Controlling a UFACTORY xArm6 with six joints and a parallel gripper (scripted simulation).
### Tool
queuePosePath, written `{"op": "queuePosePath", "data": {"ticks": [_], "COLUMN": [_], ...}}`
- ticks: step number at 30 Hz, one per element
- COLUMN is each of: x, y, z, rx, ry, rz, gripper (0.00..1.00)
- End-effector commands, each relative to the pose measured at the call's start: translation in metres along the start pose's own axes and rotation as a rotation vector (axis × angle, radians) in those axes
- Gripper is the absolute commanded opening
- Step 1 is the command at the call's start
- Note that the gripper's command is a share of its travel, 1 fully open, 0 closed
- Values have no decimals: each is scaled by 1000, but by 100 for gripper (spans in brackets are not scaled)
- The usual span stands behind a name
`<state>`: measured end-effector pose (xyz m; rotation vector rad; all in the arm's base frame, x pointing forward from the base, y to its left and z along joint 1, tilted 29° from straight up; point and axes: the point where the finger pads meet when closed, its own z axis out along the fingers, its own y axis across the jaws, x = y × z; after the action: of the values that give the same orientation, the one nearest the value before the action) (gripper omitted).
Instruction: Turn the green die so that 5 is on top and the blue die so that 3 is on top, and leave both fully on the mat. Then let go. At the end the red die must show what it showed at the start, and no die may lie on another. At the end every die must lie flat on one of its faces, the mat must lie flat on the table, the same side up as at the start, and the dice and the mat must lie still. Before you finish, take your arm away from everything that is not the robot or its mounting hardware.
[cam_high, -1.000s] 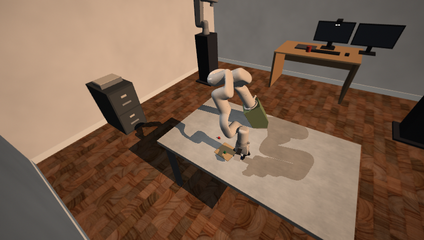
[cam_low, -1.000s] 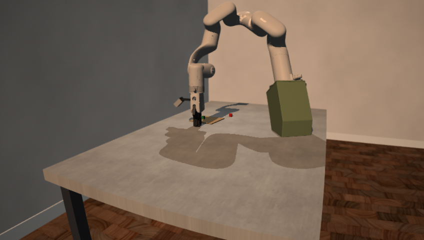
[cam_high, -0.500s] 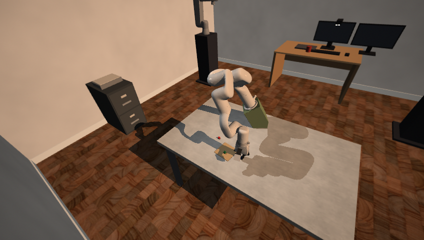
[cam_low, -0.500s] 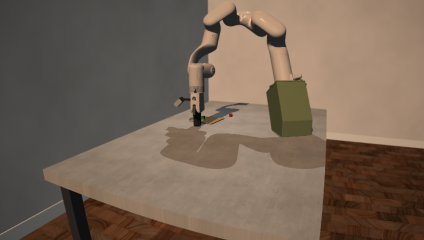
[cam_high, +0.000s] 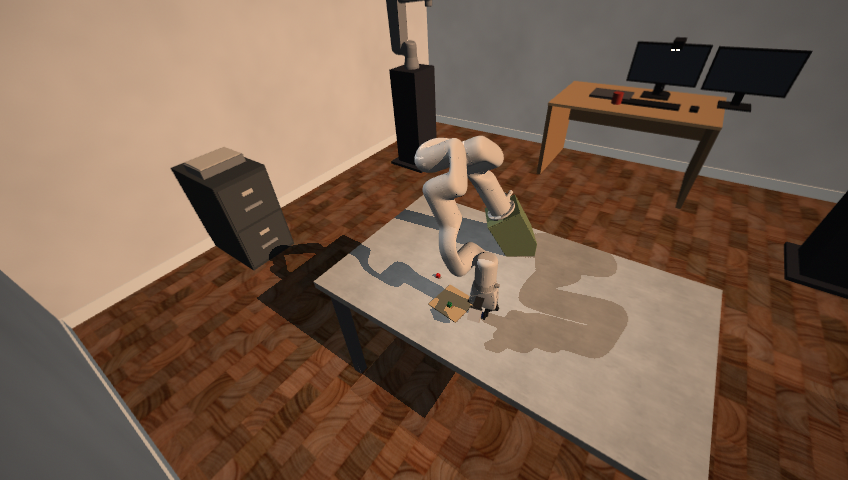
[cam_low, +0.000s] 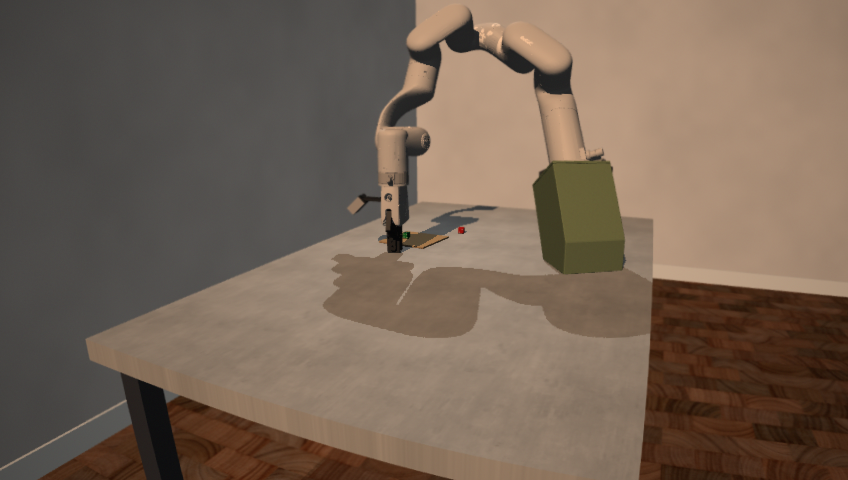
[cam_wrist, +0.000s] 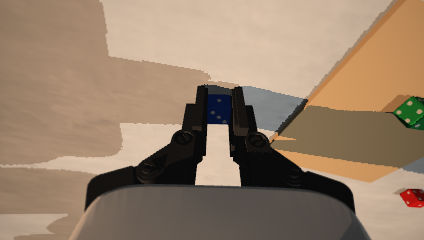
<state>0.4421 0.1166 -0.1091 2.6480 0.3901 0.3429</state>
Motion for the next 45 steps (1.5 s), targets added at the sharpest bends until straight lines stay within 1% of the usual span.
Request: {"op": "queuePosePath", "data": {"ticks": [1,6,10,12,15,22,26,39,40,41,42,43,44,45], "x": [1,1,1,1,1,1,1,1,0,-4,-10,-10,-19,-19], "y": [0,0,0,0,0,0,0,1,11,29,54,54,80,80], "z": [-1,-1,-11,-11,-29,-80,-97,-101,-101,-102,-102,-102,-103,-103], "rx": [1,1,1,1,1,1,1,1,2,3,4,4,4,4], "ry": [3,3,3,3,3,3,3,3,3,2,2,2,2,2], "rz": [0,0,0,0,0,0,0,2,14,39,73,73,110,110], "gripper": [11,11,11,11,11,11,11,11,11,11,11,11,11,11]}}
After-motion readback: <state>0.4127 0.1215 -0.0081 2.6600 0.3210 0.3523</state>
